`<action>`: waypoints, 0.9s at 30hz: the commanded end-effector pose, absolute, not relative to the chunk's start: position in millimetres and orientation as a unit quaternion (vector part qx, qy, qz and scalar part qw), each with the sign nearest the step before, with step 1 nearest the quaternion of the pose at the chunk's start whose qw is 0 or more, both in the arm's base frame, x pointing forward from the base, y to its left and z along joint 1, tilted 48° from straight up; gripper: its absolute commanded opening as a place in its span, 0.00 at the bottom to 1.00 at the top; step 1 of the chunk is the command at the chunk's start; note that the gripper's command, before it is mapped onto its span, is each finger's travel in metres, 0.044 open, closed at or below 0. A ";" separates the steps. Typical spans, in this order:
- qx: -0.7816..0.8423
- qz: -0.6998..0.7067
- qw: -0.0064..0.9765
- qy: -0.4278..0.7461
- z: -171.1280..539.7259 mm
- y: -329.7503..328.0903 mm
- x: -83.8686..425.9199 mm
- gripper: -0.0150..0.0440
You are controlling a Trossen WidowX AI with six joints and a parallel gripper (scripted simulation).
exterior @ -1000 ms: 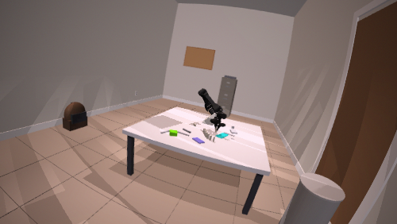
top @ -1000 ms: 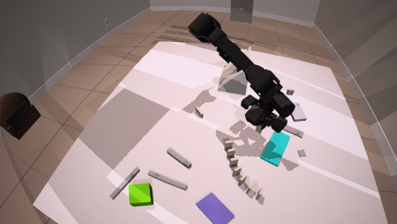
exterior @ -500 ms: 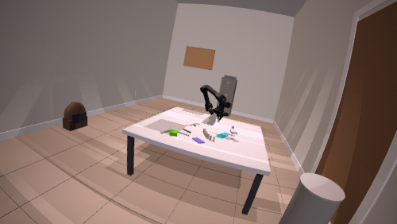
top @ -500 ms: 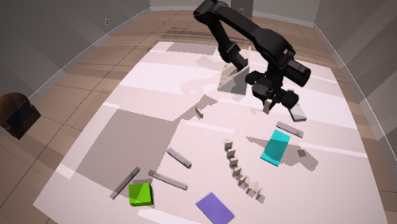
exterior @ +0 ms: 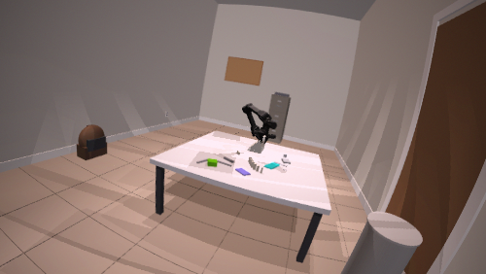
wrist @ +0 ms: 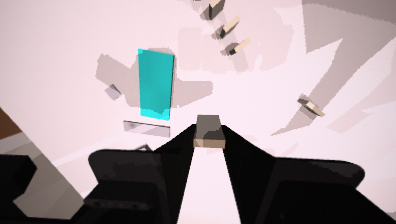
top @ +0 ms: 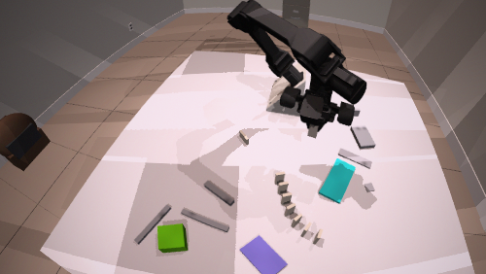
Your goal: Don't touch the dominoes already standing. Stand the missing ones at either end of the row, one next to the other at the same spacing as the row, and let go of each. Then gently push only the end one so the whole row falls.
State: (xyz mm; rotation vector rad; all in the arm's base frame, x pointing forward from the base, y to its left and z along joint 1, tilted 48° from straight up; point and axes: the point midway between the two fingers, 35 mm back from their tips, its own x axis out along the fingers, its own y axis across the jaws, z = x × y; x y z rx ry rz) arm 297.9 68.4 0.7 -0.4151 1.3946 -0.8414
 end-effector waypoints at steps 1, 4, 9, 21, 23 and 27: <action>-0.296 -0.266 0.629 0.668 34.4 38.1 319.7 0.44; -0.362 -0.197 0.592 0.692 54.9 16.7 329.5 0.44; -0.393 -0.164 0.572 0.701 64.8 6.1 333.2 0.44; -0.390 -0.164 0.574 0.701 58.6 0.6 334.2 0.44; -0.387 -0.164 0.576 0.702 51.0 -6.3 335.3 0.44; -0.379 -0.165 0.580 0.702 33.1 -23.5 336.7 0.44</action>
